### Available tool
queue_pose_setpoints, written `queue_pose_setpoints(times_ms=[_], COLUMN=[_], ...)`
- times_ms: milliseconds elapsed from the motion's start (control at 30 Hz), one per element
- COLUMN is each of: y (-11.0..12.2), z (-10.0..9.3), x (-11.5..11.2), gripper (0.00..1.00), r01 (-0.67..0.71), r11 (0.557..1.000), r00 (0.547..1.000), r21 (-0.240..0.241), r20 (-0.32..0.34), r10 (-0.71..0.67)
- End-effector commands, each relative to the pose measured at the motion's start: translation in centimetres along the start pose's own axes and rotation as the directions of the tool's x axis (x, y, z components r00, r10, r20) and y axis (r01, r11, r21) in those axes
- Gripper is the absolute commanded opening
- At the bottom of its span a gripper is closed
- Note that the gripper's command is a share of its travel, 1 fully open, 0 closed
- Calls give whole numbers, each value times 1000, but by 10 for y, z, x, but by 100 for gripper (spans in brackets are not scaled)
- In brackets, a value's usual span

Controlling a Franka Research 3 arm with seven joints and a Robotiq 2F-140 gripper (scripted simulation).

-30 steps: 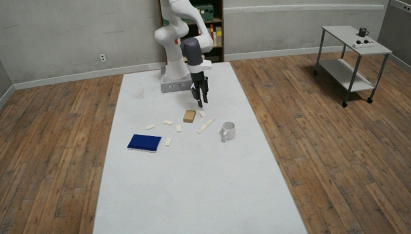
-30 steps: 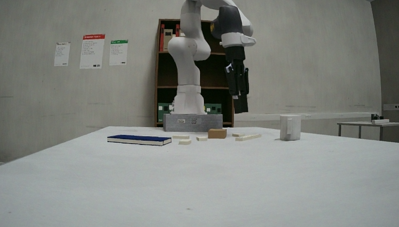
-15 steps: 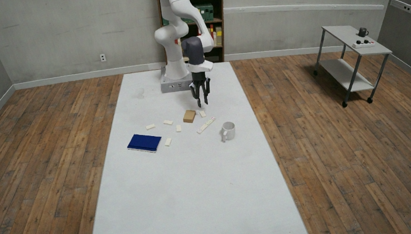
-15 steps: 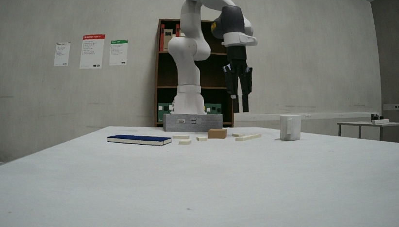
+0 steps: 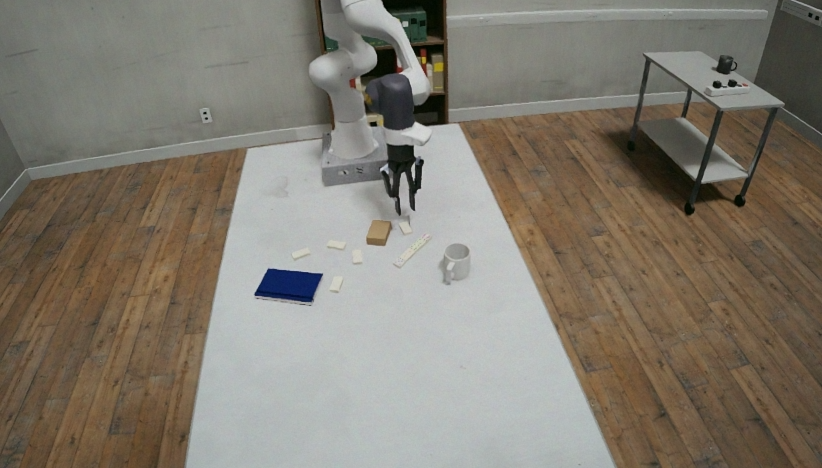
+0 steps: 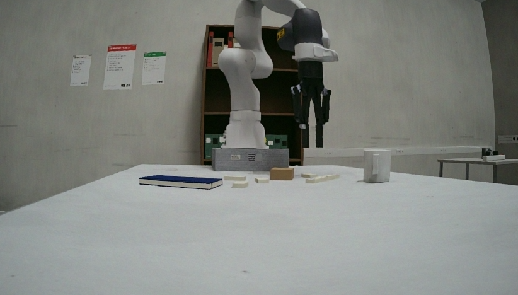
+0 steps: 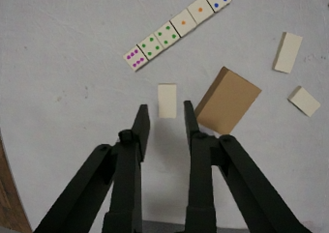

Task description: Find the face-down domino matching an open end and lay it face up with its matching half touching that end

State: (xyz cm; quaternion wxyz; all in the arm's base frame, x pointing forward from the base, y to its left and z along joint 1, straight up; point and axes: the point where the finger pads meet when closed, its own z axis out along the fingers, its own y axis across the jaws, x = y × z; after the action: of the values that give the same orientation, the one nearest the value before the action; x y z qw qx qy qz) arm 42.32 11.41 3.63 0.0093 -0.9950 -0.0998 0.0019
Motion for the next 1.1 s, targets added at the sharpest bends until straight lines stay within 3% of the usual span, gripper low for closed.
queue_pose_setpoints(times_ms=[0, 1067], y=[-1, -1], z=[3, 57], x=[0, 0], gripper=[33, 33], r01=[-66, -66], r11=[998, 998], r00=[998, 998], r21=[-14, -14], r20=[0, 0], r10=[66, 66])
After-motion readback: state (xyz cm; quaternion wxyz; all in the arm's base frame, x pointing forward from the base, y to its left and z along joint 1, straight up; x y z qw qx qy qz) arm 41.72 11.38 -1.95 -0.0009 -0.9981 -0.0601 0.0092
